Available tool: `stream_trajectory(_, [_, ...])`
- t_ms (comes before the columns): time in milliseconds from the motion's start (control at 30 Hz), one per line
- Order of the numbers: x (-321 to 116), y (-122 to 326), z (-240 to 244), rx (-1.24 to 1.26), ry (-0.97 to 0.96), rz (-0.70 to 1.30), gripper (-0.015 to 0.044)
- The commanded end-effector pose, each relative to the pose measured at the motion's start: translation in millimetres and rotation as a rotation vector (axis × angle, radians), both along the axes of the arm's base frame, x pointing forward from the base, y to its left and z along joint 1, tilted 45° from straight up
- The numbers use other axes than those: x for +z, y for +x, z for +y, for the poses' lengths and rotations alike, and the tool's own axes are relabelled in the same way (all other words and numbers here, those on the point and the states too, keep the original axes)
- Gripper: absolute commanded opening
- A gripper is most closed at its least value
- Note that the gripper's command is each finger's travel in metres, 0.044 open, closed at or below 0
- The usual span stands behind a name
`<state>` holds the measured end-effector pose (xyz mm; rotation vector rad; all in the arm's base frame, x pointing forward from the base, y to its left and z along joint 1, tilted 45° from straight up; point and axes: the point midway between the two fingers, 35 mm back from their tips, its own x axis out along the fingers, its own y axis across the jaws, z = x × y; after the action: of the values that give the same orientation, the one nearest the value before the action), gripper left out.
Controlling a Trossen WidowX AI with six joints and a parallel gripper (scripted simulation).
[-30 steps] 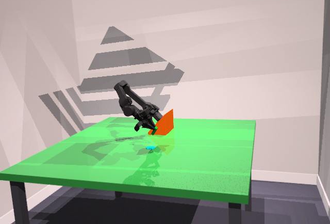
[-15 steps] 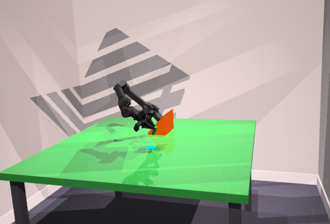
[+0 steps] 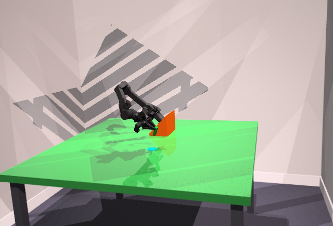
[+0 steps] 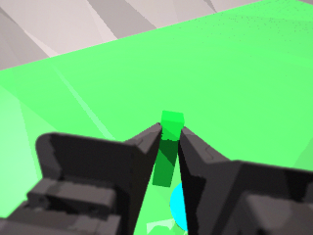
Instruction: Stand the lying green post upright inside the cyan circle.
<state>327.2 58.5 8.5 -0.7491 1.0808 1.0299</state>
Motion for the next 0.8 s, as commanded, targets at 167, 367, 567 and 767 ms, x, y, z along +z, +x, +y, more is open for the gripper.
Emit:
stream_trajectory(167, [6.2, 0.8, -0.6, 0.018, 0.052, -0.052, 0.0023])
stream_trajectory(367, [8.9, 1.0, -1.3, 0.029, 0.085, -0.083, 0.0023])
stream_trajectory(567, [11.9, 1.1, -2.0, 0.041, 0.117, -0.116, 0.0023])
stream_trajectory(767, [15.0, 1.1, -2.9, 0.054, 0.148, -0.151, 0.0023])
